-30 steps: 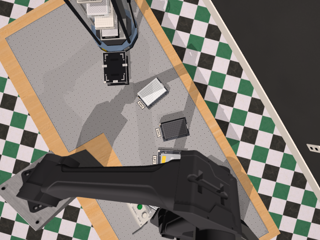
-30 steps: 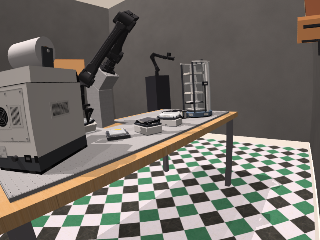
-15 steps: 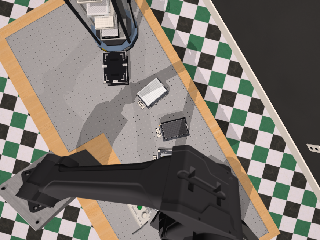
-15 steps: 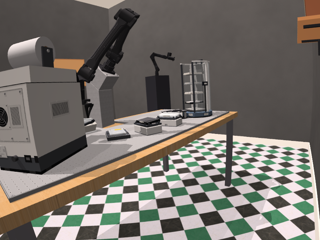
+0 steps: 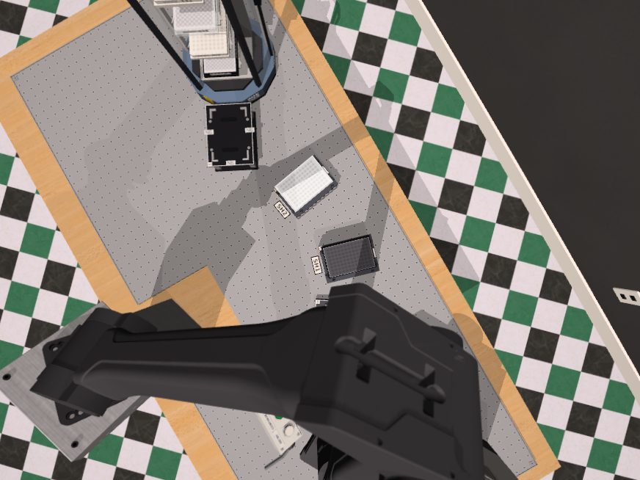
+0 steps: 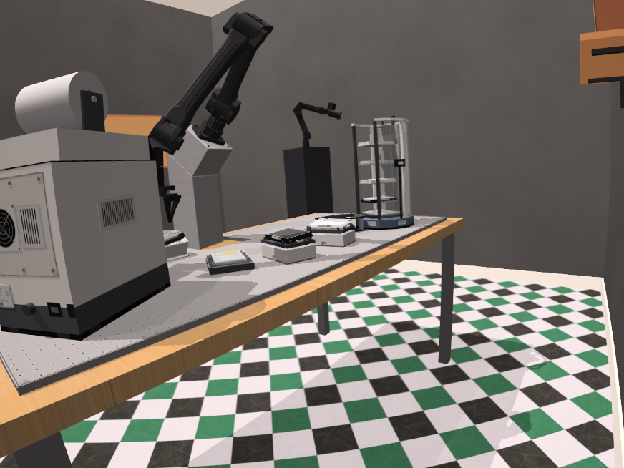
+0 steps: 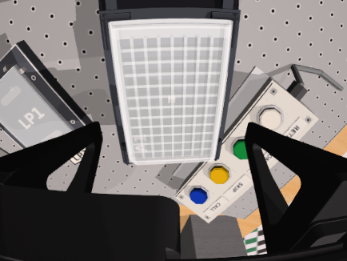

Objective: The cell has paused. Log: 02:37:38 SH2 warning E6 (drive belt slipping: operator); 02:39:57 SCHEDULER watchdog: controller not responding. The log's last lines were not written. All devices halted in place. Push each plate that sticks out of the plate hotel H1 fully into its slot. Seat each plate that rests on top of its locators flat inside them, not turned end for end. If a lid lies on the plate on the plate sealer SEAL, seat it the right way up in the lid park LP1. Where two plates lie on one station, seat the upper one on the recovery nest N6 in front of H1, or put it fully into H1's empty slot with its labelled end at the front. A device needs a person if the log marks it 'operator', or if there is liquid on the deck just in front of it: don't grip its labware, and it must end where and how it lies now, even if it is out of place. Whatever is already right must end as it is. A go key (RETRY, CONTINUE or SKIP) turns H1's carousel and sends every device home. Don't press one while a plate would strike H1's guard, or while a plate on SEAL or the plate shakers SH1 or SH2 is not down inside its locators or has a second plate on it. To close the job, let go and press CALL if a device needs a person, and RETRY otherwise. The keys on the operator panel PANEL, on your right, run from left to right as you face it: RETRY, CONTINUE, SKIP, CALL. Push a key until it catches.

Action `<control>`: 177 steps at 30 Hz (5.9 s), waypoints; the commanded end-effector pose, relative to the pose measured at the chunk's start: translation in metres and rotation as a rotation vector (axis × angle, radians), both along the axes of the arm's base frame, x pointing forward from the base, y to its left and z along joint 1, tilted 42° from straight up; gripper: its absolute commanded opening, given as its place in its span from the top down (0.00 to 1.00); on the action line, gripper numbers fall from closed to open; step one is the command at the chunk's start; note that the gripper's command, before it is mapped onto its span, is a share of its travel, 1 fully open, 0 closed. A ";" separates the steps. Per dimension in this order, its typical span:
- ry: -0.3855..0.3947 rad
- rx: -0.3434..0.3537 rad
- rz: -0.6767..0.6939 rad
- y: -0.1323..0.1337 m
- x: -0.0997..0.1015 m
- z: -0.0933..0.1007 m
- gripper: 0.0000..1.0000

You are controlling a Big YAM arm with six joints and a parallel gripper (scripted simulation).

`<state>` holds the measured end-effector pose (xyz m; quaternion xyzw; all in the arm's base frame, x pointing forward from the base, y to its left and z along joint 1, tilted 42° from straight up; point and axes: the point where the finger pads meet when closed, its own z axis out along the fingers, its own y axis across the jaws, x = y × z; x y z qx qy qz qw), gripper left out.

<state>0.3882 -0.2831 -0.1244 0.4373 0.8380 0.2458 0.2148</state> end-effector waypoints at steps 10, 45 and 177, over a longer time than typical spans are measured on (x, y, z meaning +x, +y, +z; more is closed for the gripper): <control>-0.004 -0.008 0.003 -0.004 0.000 0.002 0.00; -0.012 -0.018 -0.006 -0.016 -0.020 0.024 0.00; -0.258 -0.459 0.655 0.168 0.051 0.234 0.00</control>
